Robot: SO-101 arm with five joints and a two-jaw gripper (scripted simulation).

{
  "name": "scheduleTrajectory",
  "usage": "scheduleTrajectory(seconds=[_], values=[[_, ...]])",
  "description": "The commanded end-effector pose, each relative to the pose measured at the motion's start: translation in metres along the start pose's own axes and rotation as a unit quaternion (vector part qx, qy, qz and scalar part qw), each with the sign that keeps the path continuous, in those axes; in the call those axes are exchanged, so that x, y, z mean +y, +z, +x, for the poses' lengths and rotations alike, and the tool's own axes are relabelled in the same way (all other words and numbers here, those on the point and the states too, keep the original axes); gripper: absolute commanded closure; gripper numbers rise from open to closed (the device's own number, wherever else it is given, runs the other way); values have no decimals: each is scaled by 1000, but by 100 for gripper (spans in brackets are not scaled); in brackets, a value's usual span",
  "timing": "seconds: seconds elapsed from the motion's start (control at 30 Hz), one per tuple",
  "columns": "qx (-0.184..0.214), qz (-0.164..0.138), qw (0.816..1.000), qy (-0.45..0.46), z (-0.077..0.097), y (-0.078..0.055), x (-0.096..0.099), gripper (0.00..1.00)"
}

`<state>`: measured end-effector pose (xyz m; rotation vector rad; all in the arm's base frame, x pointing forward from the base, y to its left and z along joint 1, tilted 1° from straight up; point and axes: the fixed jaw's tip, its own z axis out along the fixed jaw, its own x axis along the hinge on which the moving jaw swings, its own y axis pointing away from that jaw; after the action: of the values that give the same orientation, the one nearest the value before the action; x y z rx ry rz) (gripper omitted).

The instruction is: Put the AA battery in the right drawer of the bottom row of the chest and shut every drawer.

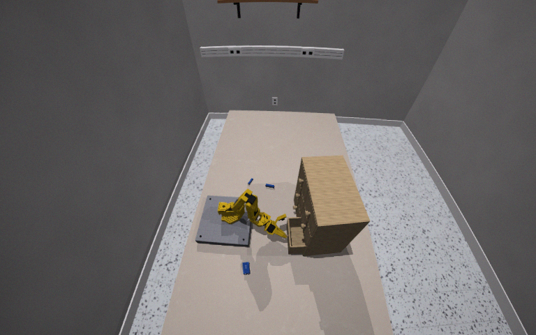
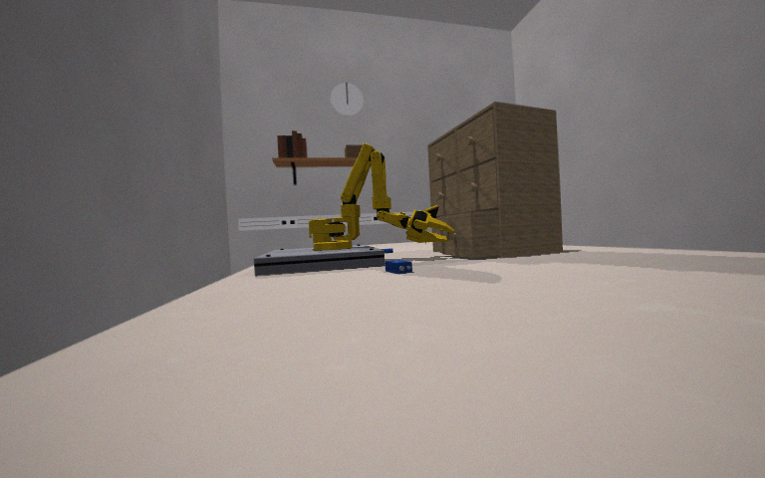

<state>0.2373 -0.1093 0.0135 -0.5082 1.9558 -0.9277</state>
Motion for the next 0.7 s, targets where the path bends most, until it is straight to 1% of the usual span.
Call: scheduleTrajectory(seconds=[0.0,0.67], values=[[11,6,1000,2,6,-3,-3,100],[15,9,1000,3,8,-7,-3,100]])
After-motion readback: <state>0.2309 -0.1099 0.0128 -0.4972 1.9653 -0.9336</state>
